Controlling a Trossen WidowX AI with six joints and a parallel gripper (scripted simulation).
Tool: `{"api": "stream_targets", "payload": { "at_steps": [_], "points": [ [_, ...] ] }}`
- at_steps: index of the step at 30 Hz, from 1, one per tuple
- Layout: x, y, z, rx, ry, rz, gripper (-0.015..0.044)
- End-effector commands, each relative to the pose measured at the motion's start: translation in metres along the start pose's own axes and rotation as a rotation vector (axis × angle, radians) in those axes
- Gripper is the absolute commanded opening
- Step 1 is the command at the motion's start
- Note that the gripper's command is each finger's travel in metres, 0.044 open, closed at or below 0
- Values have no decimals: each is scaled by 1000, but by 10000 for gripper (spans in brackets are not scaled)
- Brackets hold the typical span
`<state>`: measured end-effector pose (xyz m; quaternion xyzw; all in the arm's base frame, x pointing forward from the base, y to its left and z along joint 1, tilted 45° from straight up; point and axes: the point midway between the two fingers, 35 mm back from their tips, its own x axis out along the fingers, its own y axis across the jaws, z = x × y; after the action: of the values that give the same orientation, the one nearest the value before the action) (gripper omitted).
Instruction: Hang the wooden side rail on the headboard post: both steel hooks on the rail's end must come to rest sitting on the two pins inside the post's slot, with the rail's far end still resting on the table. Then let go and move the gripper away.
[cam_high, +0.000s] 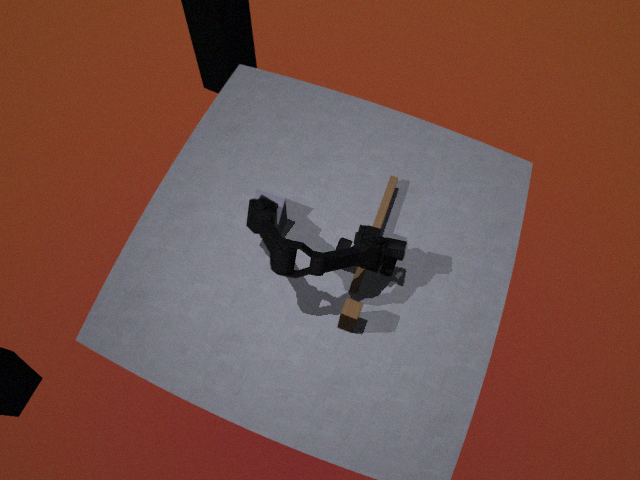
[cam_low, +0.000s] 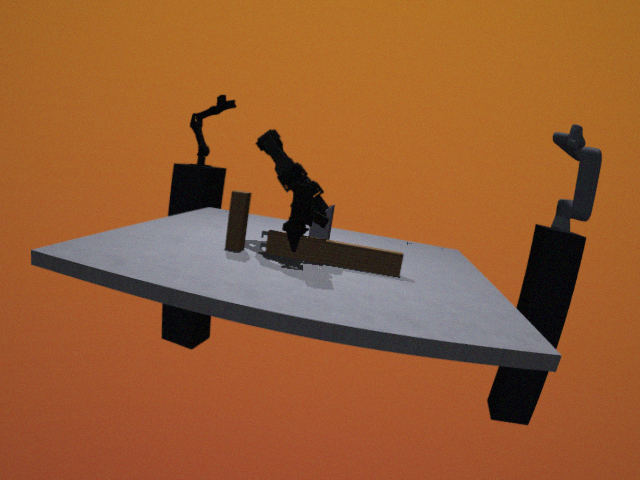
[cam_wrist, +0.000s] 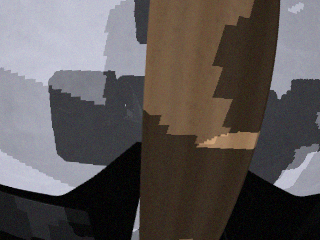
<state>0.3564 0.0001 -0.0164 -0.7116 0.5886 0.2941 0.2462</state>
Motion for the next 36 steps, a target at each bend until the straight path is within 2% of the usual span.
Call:
{"api": "stream_targets", "payload": {
  "at_steps": [1, 36],
  "points": [
    [0, -6, -1, 29, 0, -11, 0],
    [-1, -22, -2, 30, 0, -11, 0]
  ]
}}
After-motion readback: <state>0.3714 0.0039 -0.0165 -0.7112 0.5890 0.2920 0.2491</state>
